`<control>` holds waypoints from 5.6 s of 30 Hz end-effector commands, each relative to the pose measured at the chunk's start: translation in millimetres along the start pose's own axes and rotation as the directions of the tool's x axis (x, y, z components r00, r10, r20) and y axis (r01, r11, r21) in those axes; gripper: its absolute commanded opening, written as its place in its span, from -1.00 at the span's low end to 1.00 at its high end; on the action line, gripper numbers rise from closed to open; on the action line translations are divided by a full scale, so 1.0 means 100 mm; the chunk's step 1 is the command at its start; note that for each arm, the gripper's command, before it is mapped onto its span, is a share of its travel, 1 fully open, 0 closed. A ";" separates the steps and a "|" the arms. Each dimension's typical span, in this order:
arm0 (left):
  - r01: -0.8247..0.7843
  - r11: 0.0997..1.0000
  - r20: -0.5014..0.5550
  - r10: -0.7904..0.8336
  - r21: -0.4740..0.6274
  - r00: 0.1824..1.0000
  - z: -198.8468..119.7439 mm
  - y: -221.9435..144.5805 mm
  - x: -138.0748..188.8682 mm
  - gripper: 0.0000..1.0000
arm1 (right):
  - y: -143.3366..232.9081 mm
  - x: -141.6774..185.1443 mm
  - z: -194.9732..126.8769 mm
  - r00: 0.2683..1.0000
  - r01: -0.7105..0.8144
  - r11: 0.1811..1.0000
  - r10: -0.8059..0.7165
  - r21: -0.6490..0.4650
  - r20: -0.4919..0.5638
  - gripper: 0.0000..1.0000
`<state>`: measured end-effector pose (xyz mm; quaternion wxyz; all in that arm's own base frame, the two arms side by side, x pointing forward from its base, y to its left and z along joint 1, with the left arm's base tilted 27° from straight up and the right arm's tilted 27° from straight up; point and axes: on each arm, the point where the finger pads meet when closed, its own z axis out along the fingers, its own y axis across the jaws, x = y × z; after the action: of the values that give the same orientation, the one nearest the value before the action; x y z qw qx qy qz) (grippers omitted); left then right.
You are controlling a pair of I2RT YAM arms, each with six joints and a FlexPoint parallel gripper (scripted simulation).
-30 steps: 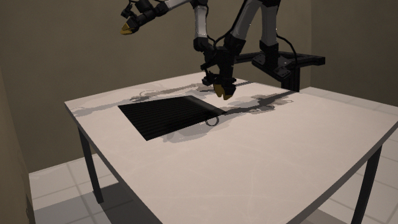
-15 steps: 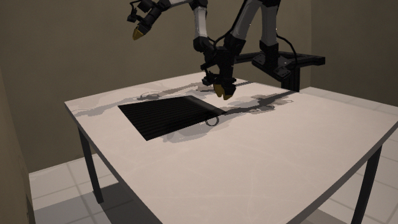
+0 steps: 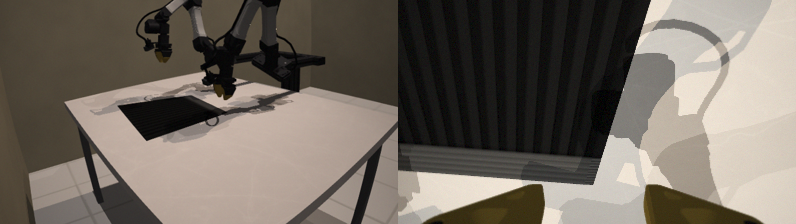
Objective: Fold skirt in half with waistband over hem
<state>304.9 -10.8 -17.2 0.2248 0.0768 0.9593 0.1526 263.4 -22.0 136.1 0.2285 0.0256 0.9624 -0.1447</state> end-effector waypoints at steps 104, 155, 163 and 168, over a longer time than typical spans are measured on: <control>0.008 1.000 0.007 -0.008 0.000 1.000 0.69 0.04 0.03 -0.03 | 0.16 1.47 1.87 0.998 -0.045 0.999 0.045 0.005 0.049 -0.03; 0.008 1.000 0.007 -0.008 0.000 1.000 0.72 0.04 0.04 -0.19 | 0.16 1.47 1.89 0.998 -0.045 0.999 0.045 0.006 0.049 -0.19; 0.008 1.000 0.007 -0.008 0.000 1.000 0.72 0.04 0.04 -0.34 | 0.18 1.46 1.89 0.998 -0.037 0.999 0.037 0.000 0.051 -0.34; 0.009 1.000 0.010 -0.009 0.000 1.000 0.71 0.04 0.03 -0.50 | 0.18 1.46 1.89 0.998 -0.039 0.999 0.039 0.000 0.051 -0.50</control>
<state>321.1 10.0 -75.0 0.2141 0.0787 0.9609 0.1566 188.9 -67.8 -98.3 0.2172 0.0445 0.9614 -0.1628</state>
